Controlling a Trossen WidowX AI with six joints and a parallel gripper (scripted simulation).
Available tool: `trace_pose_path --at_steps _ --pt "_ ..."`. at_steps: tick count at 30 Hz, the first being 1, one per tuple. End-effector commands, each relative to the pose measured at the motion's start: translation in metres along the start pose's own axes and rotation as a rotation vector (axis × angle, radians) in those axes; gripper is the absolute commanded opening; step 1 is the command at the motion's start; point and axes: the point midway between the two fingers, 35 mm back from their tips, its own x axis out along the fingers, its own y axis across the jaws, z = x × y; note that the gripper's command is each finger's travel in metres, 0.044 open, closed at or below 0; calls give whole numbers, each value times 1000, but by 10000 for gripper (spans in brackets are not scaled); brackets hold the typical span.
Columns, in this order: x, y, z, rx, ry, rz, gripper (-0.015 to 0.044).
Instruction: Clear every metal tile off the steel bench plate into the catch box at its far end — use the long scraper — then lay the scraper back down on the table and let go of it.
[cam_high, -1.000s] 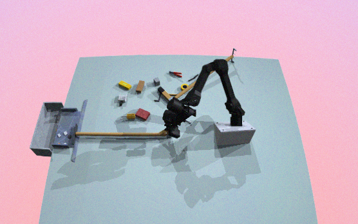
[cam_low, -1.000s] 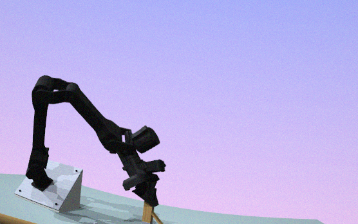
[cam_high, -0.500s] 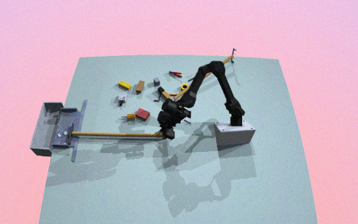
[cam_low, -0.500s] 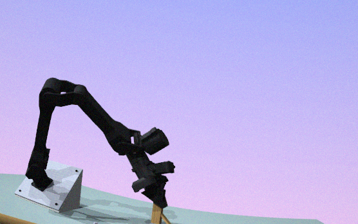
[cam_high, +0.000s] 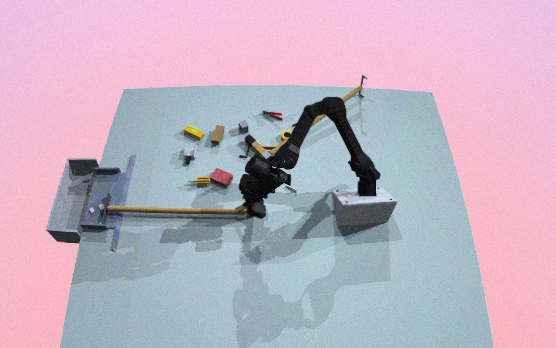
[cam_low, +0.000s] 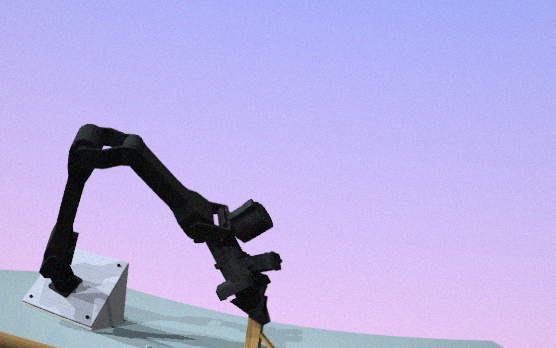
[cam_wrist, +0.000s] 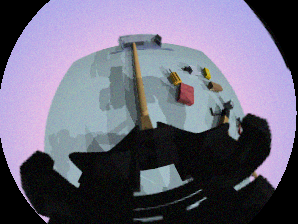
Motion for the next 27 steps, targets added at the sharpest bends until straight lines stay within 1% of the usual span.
trace_pose_path --at_steps 1,27 --pt "4 0 12 6 -11 6 0" --pt "28 0 46 8 -12 5 0"
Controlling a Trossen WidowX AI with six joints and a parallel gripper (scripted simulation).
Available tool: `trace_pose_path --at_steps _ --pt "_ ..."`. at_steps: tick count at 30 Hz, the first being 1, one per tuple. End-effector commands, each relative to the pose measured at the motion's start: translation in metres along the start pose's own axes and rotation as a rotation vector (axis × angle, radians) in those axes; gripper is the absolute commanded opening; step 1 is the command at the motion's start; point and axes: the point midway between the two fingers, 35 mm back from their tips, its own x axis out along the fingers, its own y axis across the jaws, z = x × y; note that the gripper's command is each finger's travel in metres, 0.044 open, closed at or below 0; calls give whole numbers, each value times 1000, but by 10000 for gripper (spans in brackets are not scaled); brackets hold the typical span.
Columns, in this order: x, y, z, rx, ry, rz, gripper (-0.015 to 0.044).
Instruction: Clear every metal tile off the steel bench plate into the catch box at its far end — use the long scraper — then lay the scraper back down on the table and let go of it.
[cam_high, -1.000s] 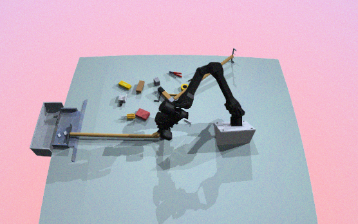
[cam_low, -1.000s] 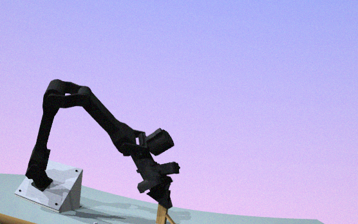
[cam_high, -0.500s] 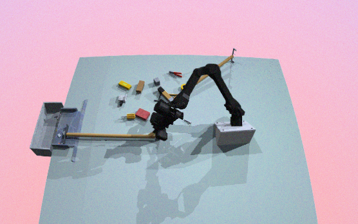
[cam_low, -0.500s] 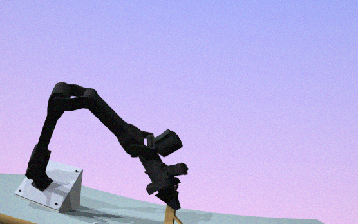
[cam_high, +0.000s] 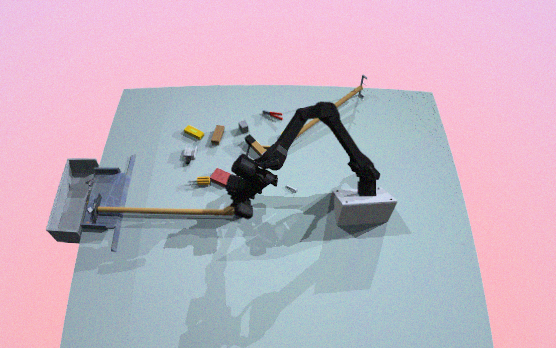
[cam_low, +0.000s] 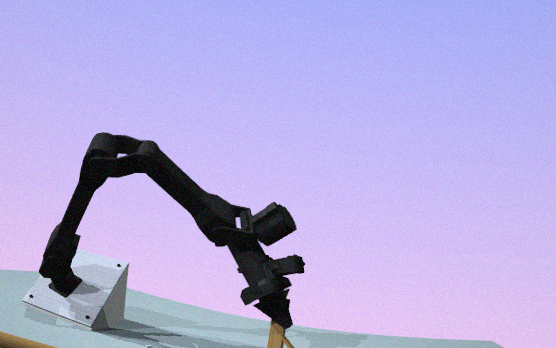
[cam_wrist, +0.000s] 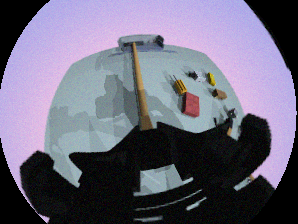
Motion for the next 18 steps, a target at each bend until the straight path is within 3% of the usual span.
trace_pose_path --at_steps 1,18 --pt "3 -1 12 8 -14 4 0" --pt "19 -2 33 9 -16 3 0"
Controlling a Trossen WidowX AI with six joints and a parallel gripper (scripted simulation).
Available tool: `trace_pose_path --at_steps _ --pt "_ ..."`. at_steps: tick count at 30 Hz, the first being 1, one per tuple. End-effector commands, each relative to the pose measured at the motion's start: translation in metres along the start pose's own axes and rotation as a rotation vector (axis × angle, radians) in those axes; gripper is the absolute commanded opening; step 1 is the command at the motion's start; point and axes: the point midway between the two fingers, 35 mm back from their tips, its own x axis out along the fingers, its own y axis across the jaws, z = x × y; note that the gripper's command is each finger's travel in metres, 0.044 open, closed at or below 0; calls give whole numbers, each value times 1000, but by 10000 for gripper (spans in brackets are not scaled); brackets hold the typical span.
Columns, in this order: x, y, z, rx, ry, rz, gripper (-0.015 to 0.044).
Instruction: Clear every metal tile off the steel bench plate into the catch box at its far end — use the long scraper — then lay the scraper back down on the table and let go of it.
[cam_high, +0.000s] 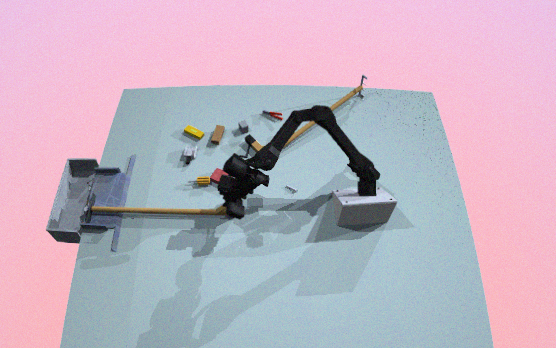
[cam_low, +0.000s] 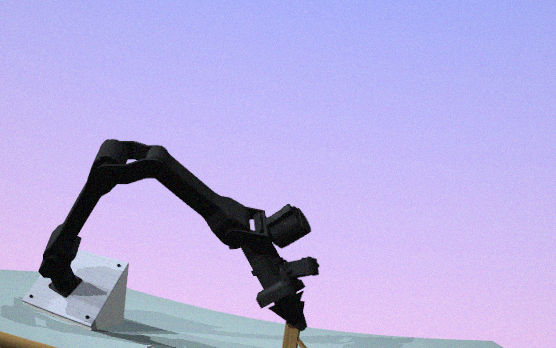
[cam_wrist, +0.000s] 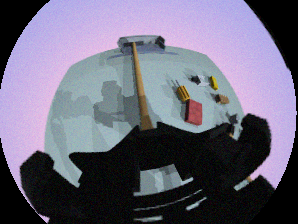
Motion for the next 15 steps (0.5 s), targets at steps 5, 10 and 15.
trace_pose_path --at_steps 5,10,15 --pt "7 -2 16 9 -14 4 0" --pt "12 -3 21 9 -14 3 0" --pt "17 -3 26 9 -15 3 0"
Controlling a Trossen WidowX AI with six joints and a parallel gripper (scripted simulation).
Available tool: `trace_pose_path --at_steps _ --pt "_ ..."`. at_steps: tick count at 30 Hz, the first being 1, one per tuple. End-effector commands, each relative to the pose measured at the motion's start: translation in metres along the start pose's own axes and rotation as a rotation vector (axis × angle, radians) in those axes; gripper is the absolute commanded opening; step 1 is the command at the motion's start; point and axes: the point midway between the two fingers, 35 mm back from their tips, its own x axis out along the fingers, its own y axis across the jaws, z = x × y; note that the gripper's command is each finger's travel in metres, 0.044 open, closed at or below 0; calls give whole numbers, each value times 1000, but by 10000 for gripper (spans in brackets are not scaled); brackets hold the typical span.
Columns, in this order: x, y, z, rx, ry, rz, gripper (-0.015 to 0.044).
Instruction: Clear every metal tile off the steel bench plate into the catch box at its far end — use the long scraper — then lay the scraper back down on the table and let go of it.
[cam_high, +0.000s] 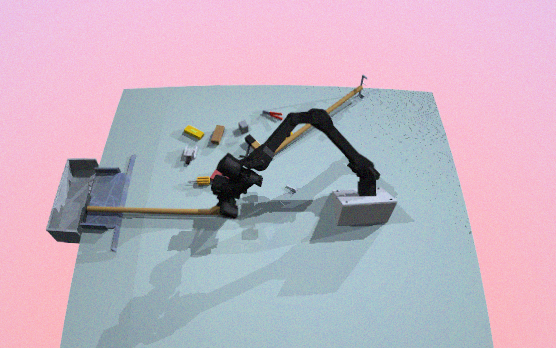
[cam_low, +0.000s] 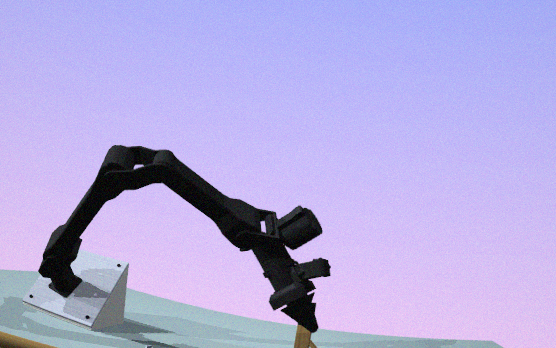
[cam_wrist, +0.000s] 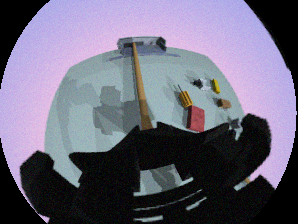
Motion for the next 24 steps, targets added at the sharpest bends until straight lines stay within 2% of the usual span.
trace_pose_path --at_steps 1,24 --pt "4 -3 9 9 -11 2 0" --pt "1 -1 3 2 -5 1 0"
